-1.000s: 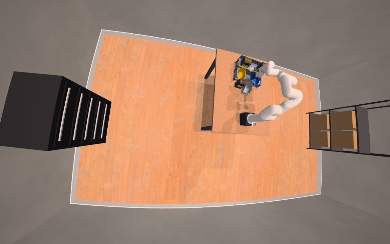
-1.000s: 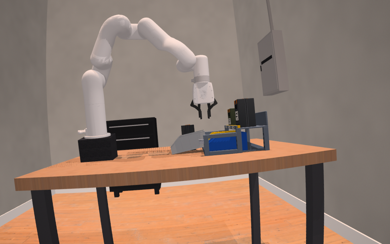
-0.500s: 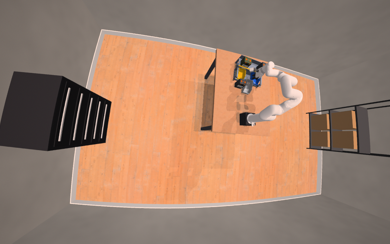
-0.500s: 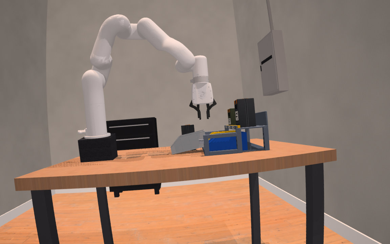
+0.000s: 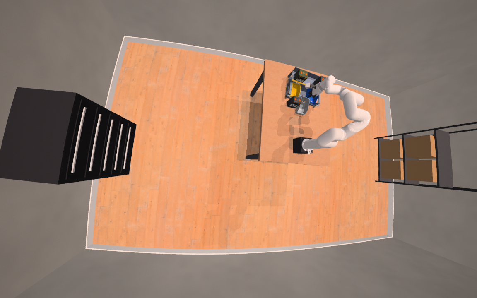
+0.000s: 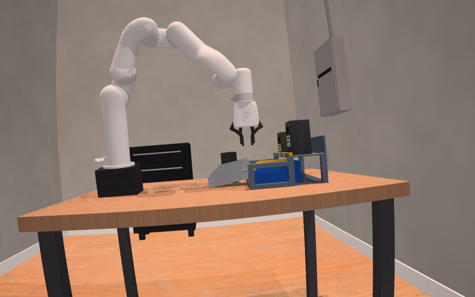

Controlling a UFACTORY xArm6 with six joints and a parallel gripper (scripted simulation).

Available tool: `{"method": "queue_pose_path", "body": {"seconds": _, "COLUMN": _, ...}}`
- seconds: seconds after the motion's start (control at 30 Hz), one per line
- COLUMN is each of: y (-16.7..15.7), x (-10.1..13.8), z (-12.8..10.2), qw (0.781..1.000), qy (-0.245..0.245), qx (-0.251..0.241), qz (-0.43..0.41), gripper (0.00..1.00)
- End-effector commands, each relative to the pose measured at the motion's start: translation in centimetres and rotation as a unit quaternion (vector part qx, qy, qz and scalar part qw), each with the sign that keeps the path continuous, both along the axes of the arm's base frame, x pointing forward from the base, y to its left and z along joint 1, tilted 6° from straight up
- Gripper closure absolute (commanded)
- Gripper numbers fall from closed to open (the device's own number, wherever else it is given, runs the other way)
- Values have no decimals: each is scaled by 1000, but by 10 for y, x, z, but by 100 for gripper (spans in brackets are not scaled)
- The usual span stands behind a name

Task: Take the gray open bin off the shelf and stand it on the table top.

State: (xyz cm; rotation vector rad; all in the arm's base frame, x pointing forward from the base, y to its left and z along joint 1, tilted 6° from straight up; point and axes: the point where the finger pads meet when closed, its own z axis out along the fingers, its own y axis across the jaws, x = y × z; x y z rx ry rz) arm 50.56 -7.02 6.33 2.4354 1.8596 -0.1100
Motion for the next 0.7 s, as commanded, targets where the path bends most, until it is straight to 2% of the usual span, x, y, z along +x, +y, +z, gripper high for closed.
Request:
{"method": "queue_pose_path", "body": {"seconds": 0.0, "y": 0, "x": 1, "z": 2, "qw": 1000, "qy": -2, "qx": 0, "qz": 0, "gripper": 67}}
{"method": "queue_pose_path", "body": {"seconds": 0.5, "y": 0, "x": 0, "z": 1, "qw": 1000, "qy": -2, "qx": 0, "qz": 0, "gripper": 67}}
{"method": "queue_pose_path", "body": {"seconds": 0.67, "y": -1, "x": -1, "z": -9, "qw": 1000, "qy": -2, "qx": 0, "qz": 0, "gripper": 67}}
